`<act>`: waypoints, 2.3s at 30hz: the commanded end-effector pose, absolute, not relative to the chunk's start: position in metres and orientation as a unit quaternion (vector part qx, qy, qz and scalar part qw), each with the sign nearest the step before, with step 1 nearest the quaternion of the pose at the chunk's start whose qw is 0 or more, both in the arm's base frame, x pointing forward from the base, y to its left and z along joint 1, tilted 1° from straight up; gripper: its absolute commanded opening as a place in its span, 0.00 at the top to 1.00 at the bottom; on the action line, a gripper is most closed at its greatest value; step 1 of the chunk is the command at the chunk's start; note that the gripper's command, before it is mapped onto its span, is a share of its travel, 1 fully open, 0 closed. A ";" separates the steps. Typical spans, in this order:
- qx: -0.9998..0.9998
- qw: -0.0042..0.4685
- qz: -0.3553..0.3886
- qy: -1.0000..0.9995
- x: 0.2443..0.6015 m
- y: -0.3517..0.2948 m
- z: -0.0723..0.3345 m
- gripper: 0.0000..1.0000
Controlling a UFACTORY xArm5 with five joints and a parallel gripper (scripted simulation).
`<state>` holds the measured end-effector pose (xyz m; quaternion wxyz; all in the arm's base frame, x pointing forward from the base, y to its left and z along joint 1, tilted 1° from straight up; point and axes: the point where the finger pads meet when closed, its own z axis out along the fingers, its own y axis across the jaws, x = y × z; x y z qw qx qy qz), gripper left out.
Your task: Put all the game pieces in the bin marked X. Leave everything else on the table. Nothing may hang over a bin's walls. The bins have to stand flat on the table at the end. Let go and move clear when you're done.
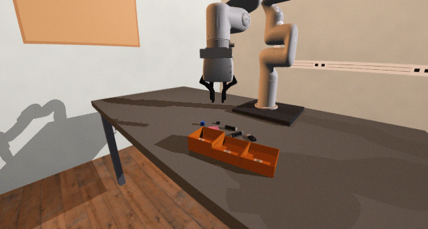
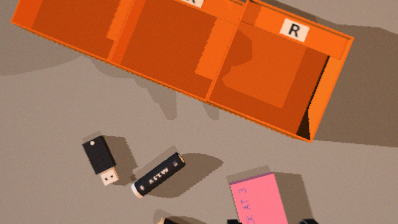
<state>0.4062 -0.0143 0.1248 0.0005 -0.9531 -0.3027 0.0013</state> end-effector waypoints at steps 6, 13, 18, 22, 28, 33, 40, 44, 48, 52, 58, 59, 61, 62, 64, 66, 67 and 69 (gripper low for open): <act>-0.952 -0.002 -0.003 -0.305 0.395 -0.093 0.090 0.68; -0.952 -0.002 -0.003 -0.305 0.391 -0.120 0.081 0.68; -0.952 -0.002 -0.003 -0.305 0.391 -0.122 0.081 0.68; -0.952 -0.002 -0.003 -0.305 0.391 -0.119 0.081 0.68; -0.952 -0.002 -0.003 -0.305 0.391 -0.117 0.081 0.68; -0.952 -0.002 -0.003 -0.305 0.391 -0.115 0.081 0.68; -0.952 -0.002 -0.003 -0.305 0.391 -0.113 0.081 0.68; -0.952 -0.002 -0.003 -0.305 0.391 -0.113 0.081 0.68; -0.952 -0.002 -0.003 -0.305 0.391 -0.113 0.081 0.68; -0.952 -0.002 -0.003 -0.305 0.391 -0.113 0.081 0.68; -0.952 -0.002 -0.003 -0.305 0.391 -0.113 0.081 0.68; -0.952 -0.002 -0.003 -0.305 0.391 -0.113 0.081 0.68; -0.953 -0.002 -0.003 -0.305 0.391 -0.113 0.081 0.68; -0.953 -0.002 -0.003 -0.305 0.391 -0.113 0.081 0.68; -0.953 -0.002 -0.003 -0.305 0.391 -0.113 0.081 0.68; -0.953 -0.002 -0.003 -0.305 0.391 -0.113 0.081 0.68; -0.953 -0.002 -0.003 -0.305 0.391 -0.113 0.081 0.68; -0.952 -0.002 -0.003 -0.305 0.391 -0.113 0.077 0.68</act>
